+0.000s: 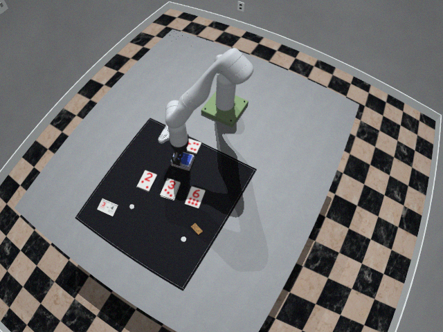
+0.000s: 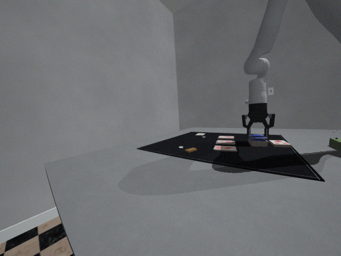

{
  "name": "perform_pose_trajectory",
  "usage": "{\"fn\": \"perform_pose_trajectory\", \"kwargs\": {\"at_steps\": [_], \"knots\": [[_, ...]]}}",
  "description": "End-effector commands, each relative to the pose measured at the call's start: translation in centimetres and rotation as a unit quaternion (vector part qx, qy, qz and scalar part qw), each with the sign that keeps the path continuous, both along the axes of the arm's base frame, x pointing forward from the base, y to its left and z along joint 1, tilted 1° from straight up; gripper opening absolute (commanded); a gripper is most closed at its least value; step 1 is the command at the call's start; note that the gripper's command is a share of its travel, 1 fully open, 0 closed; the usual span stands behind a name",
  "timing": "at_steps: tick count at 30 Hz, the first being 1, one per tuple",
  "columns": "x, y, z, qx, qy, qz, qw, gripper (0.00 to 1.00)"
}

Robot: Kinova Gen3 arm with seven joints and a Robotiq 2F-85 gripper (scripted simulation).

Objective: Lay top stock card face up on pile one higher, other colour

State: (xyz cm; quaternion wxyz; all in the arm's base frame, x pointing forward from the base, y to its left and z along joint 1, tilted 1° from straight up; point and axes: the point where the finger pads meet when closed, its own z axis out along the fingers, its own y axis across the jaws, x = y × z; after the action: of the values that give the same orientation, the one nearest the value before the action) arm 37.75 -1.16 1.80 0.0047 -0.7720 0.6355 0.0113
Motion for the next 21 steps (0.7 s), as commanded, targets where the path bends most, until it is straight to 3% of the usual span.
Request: {"fn": "perform_pose_trajectory", "kwargs": {"at_steps": [1,21], "knots": [[0.11,0.12,0.13,0.001,-0.002,0.001,1.0,0.72],[0.12,0.08,0.13,0.001,-0.002,0.001,1.0,0.72]]}}
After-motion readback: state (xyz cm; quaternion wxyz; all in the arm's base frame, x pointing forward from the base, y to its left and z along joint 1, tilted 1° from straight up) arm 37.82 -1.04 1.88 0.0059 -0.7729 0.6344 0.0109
